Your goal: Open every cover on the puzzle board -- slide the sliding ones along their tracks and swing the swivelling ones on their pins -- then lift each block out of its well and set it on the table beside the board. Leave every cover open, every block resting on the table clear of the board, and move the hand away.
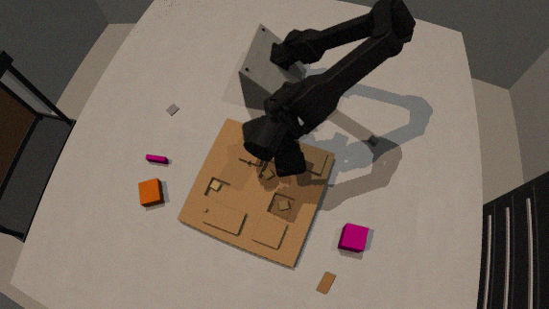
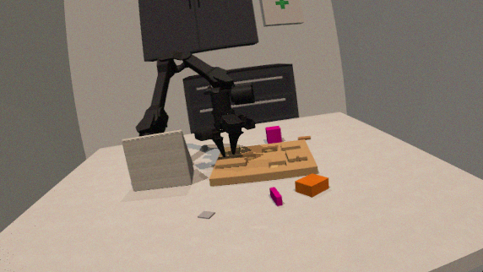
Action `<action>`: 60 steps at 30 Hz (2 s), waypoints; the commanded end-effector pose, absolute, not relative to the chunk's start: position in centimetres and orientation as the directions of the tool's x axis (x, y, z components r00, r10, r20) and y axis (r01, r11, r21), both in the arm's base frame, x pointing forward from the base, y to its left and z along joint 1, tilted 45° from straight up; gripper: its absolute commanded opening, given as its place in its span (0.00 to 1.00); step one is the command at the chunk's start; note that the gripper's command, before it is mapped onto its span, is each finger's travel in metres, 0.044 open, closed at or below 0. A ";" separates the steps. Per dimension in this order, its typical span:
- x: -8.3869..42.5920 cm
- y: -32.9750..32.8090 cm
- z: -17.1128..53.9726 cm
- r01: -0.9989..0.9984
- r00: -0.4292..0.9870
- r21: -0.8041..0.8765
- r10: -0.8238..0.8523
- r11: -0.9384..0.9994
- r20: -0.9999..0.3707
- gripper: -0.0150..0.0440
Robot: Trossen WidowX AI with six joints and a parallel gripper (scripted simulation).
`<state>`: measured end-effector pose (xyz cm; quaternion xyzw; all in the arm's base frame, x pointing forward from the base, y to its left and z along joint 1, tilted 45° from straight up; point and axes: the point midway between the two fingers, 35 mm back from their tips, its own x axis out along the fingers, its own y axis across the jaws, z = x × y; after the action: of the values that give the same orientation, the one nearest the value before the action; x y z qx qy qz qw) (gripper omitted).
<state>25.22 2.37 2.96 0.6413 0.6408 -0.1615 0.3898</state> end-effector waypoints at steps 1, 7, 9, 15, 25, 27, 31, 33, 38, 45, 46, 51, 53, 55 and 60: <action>25.2 2.8 2.6 0.950 0.126 0.289 0.700 0.119 -0.703 0.50; 25.2 2.8 2.6 0.950 0.126 0.289 0.700 0.119 -0.703 0.50; 25.2 2.9 2.6 0.950 0.126 0.289 0.700 0.119 -0.703 0.50; 25.3 3.2 2.3 0.950 0.126 0.289 0.700 0.119 -0.703 0.50; 25.4 3.6 1.8 0.950 0.126 0.289 0.701 0.119 -0.702 0.50; 25.4 3.5 2.0 0.948 0.126 0.293 0.697 0.125 -0.706 0.47; 25.4 3.5 2.0 0.948 0.126 0.293 0.697 0.125 -0.706 0.43; 25.4 3.5 2.0 0.948 0.126 0.293 0.697 0.125 -0.706 0.41; 25.4 3.5 2.0 0.948 0.126 0.293 0.697 0.125 -0.706 0.39; 25.4 2.9 2.4 0.948 0.126 0.292 0.697 0.124 -0.706 0.39; 25.3 2.8 2.5 0.948 0.126 0.291 0.696 0.124 -0.706 0.39; 25.3 2.4 2.9 0.949 0.126 0.291 0.696 0.123 -0.707 0.39; 25.3 2.2 3.1 0.949 0.126 0.290 0.696 0.123 -0.707 0.39; 25.2 2.0 3.3 0.949 0.126 0.290 0.696 0.123 -0.707 0.39; 25.1 1.5 3.7 0.949 0.126 0.289 0.697 0.122 -0.706 0.39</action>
<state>25.03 2.02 3.28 0.6435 0.6422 -0.1635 0.3831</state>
